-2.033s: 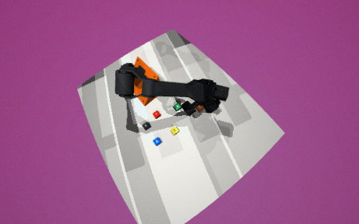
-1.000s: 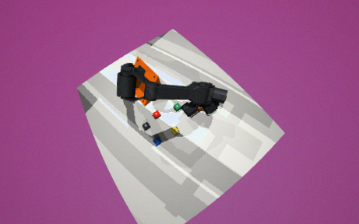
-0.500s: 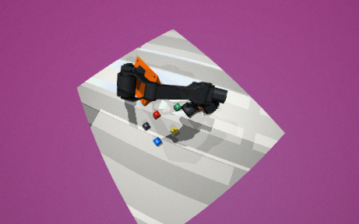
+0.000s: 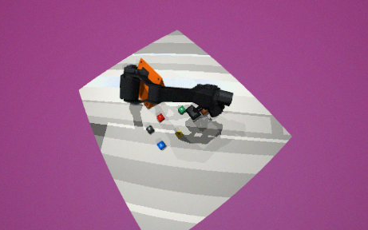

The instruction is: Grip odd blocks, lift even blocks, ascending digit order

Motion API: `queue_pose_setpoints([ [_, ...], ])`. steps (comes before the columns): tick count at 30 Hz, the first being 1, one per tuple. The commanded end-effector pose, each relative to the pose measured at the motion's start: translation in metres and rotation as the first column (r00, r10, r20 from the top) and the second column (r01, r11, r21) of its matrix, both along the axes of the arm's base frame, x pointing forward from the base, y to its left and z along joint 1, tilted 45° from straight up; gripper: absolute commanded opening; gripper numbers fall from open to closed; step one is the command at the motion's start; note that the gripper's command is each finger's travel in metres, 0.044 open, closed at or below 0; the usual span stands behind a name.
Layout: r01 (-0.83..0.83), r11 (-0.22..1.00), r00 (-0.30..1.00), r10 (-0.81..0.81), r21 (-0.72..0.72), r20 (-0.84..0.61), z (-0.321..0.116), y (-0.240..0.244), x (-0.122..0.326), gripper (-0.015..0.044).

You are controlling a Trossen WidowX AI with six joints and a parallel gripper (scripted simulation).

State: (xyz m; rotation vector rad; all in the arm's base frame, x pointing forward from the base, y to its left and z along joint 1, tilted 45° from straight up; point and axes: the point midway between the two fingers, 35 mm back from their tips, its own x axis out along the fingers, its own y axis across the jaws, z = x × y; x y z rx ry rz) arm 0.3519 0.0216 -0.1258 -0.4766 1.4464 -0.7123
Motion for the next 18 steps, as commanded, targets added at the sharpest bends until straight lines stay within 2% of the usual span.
queue_pose_setpoints([
  [1, -0.004, 1.0, 1.0, 0.004, -0.003, -0.002, 0.002, 0.001, 0.0, 0.04],
  [4, -0.004, 1.0, 1.0, 0.004, -0.001, -0.002, 0.024, 0.023, 0.001, 0.04],
  [10, -0.006, 1.0, 1.0, 0.006, 0.004, -0.002, 0.027, 0.037, -0.005, 0.04],
  [15, -0.007, 1.0, 1.0, 0.007, 0.014, -0.006, 0.037, 0.11, -0.06, 0.04],
  [18, -0.004, 1.0, 1.0, 0.004, 0.007, -0.006, 0.042, 0.129, -0.082, 0.04],
])
